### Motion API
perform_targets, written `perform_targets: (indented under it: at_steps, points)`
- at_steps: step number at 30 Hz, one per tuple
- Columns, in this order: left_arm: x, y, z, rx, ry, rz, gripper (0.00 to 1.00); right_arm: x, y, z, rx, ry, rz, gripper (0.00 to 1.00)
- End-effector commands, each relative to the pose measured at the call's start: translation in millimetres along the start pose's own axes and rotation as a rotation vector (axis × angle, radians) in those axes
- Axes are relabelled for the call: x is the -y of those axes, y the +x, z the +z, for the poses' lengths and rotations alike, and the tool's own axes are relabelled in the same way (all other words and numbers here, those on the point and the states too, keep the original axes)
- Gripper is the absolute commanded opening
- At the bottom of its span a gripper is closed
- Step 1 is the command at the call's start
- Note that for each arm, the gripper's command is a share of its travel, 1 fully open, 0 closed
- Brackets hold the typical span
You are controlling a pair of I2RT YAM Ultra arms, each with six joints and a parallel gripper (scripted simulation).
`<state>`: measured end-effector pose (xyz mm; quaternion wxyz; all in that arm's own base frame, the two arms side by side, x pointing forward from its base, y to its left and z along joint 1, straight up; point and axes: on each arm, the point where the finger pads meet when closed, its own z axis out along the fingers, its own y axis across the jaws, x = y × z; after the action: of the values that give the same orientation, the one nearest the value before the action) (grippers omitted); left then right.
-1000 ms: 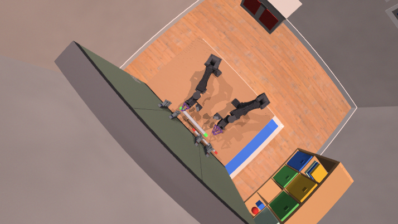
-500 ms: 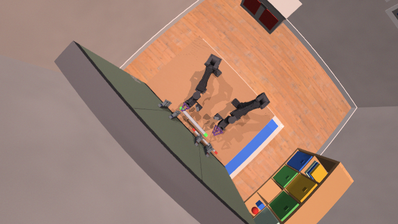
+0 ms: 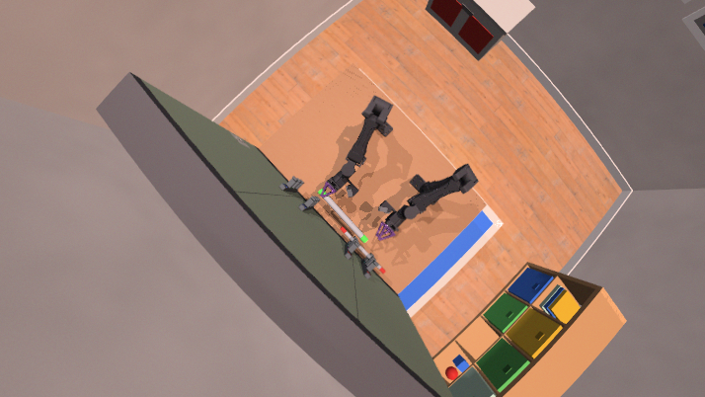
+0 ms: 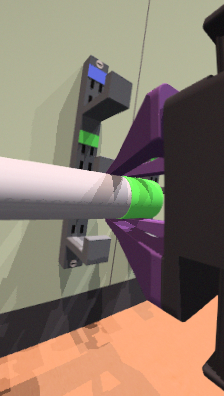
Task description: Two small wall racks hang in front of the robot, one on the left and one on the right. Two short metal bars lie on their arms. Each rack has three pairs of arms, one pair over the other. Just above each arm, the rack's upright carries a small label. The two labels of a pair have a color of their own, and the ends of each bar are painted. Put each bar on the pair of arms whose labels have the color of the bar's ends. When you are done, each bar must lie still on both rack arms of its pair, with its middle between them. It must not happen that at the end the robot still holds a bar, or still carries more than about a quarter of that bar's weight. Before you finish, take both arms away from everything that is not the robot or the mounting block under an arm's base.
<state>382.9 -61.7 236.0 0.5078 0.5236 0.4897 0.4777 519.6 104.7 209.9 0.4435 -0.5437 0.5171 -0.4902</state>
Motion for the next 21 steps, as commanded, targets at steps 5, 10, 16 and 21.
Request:
perform_targets:
  at_steps: [5, 10, 16, 21]
  points:
    - [-12, 4, -2, -0.006, -0.030, -0.005, 1.00, 61, 6, -4, -0.003, 0.140, 0.084, 0.00]
    - [-12, 4, -2, -0.006, -0.030, -0.005, 1.00, 64, 6, -4, -0.003, 0.140, 0.084, 0.00]
    - [-12, 4, -2, -0.006, -0.030, -0.005, 1.00, 68, 6, -4, -0.004, 0.140, 0.084, 0.00]
    - [-12, 4, -2, -0.006, -0.030, -0.005, 1.00, 71, 6, -4, -0.004, 0.140, 0.084, 0.00]
